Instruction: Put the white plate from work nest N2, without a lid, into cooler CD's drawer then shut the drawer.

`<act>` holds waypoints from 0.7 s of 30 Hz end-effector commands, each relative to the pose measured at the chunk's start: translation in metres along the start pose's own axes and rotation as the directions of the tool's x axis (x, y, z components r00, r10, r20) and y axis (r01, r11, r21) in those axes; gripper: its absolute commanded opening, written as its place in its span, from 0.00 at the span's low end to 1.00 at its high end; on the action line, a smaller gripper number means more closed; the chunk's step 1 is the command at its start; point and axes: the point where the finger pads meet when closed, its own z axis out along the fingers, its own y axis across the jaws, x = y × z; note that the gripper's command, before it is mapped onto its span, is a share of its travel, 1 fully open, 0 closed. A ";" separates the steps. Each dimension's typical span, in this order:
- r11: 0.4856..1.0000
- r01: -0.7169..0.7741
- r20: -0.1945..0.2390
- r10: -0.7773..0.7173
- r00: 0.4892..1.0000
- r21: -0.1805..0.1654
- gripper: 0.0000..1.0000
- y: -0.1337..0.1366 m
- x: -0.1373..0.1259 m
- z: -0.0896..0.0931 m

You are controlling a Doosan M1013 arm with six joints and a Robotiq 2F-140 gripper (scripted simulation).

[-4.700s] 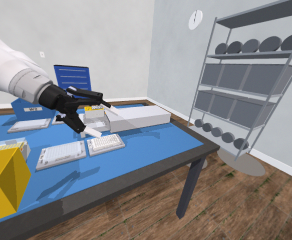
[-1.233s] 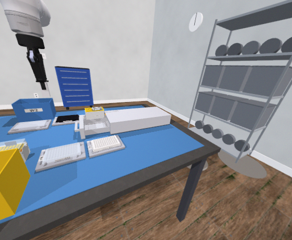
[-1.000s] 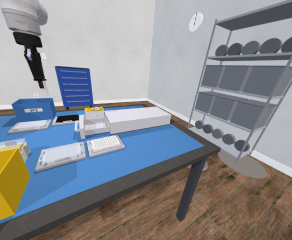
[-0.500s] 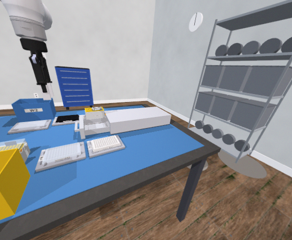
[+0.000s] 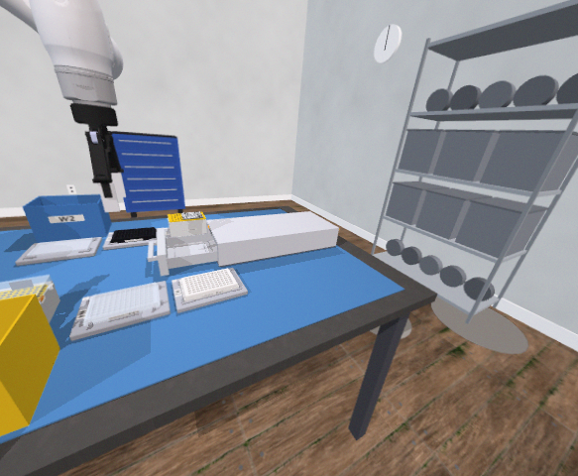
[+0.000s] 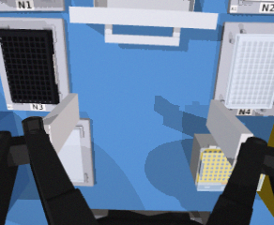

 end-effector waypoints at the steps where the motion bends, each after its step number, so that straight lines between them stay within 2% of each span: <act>1: 1.000 0.000 0.000 0.000 1.000 0.000 0.87 0.000 0.007 0.008; 21: 1.000 0.000 0.000 0.000 1.000 0.000 0.87 -0.004 0.053 0.063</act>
